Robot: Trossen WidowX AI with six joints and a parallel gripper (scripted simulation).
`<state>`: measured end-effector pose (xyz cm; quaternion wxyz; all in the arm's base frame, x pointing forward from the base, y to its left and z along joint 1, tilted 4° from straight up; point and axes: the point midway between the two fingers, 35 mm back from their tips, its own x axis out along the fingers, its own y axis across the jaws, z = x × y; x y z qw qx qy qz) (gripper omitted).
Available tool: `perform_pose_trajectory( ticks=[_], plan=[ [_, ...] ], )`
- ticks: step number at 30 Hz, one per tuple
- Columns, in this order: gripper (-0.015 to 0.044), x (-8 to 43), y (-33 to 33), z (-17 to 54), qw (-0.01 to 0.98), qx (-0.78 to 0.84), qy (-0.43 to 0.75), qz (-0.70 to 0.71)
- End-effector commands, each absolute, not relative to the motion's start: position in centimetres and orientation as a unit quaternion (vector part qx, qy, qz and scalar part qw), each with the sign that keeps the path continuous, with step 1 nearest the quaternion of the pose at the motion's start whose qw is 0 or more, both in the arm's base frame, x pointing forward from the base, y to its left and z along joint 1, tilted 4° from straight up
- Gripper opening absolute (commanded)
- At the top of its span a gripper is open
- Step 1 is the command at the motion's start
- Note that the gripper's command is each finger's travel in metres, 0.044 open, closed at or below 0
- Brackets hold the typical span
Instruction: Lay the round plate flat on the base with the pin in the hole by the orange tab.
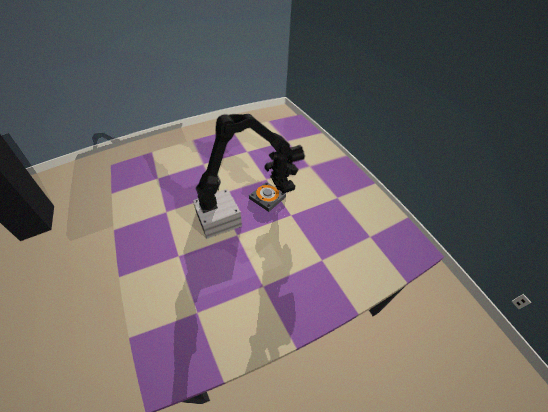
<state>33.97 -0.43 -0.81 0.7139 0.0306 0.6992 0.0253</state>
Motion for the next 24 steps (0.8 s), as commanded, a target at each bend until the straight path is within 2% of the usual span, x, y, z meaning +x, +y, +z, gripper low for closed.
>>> perform_pose_trajectory(
  ticks=[1, 24],
  plan=[
    [0.0000, 33.6, -1.1, -1.1, 0.711, 0.029, 0.702, 0.021],
    [0.0000, 33.1, -2.2, -1.2, 0.711, 0.029, 0.703, 0.020]
  ],
)
